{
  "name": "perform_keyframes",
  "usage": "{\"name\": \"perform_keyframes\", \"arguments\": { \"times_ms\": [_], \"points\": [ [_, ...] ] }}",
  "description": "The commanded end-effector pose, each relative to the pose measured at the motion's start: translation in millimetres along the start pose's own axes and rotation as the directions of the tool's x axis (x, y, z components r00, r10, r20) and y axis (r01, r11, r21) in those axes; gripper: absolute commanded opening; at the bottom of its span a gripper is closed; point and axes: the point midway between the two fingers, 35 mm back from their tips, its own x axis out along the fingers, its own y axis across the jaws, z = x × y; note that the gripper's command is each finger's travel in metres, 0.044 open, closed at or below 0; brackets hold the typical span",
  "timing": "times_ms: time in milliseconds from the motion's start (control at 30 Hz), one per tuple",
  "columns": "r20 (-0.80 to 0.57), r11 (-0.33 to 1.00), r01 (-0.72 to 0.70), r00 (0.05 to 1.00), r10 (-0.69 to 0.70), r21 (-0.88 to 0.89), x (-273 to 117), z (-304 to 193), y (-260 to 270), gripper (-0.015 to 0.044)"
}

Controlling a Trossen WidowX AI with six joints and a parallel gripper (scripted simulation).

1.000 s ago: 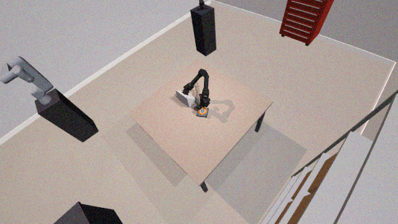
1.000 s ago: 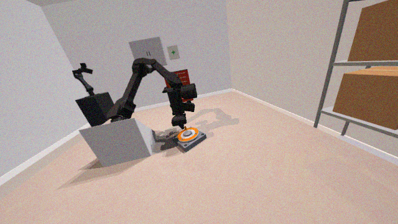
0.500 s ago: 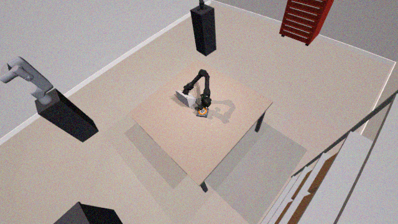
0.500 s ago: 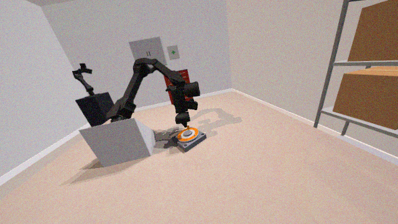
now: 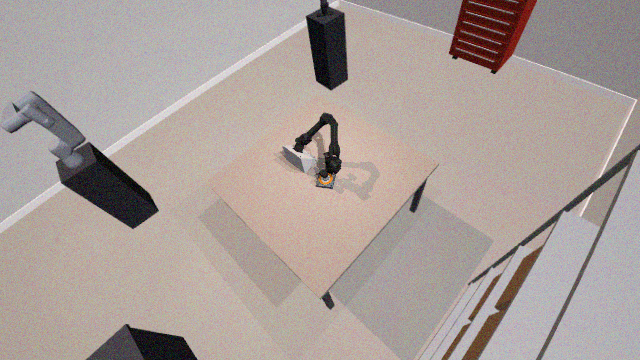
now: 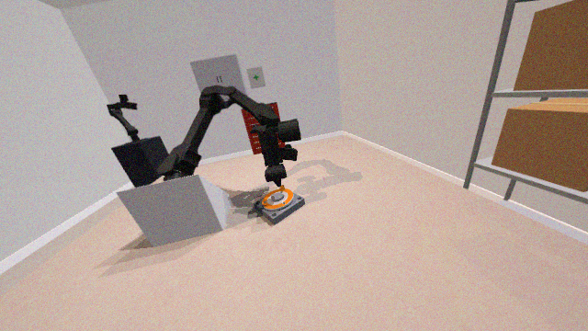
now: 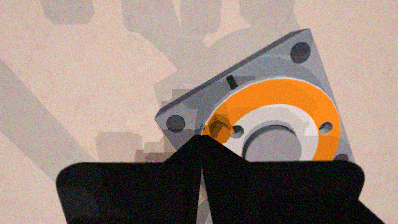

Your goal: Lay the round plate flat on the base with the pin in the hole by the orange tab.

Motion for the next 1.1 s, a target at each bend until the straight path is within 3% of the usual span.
{"name": "perform_keyframes", "arguments": {
  "times_ms": [0, 1067],
  "points": [
    [-0.001, 1.0, -0.001, 1.0, 0.001, 0.004, 0.8, 6.0, -3.2, 0.0],
    [-0.001, 1.0, 0.0, 1.0, 0.0, 0.004, -0.4, 23.6, -16.1, 0.0]
  ]
}}
